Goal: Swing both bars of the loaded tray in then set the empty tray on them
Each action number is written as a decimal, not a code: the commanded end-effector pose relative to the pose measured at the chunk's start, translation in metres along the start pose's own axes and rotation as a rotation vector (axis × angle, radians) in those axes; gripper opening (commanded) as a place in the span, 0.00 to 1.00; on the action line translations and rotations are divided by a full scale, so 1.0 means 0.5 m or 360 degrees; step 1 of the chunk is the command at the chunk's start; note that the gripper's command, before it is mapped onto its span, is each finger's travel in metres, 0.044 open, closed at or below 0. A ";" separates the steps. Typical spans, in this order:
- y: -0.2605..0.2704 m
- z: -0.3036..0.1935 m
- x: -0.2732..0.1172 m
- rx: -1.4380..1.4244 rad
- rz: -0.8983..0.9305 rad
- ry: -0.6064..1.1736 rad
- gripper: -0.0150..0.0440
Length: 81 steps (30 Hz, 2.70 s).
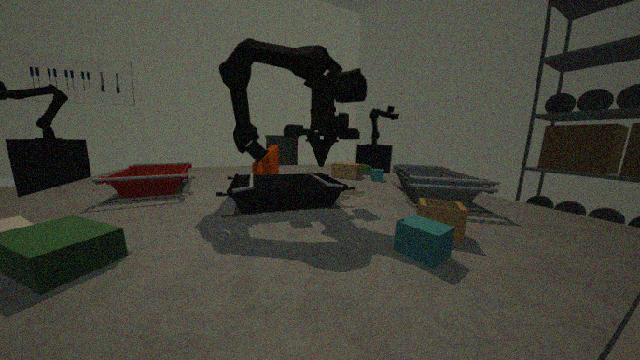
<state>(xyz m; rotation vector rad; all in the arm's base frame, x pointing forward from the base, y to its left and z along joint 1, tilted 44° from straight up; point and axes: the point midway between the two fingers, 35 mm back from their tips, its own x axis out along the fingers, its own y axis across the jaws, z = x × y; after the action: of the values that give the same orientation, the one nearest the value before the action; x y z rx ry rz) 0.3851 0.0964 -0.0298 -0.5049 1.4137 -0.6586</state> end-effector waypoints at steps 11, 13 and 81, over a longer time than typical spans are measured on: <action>0.000 0.000 0.000 0.0000 0.0000 0.0000 0.25; 0.000 0.000 0.000 0.0000 0.0000 0.0000 0.25; -0.769 -0.500 -0.024 0.4643 -0.0035 -0.0067 1.00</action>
<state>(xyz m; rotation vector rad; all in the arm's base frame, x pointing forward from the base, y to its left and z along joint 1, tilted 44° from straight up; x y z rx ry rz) 0.1091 -0.1589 0.2178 1.6280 -0.4533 -1.7441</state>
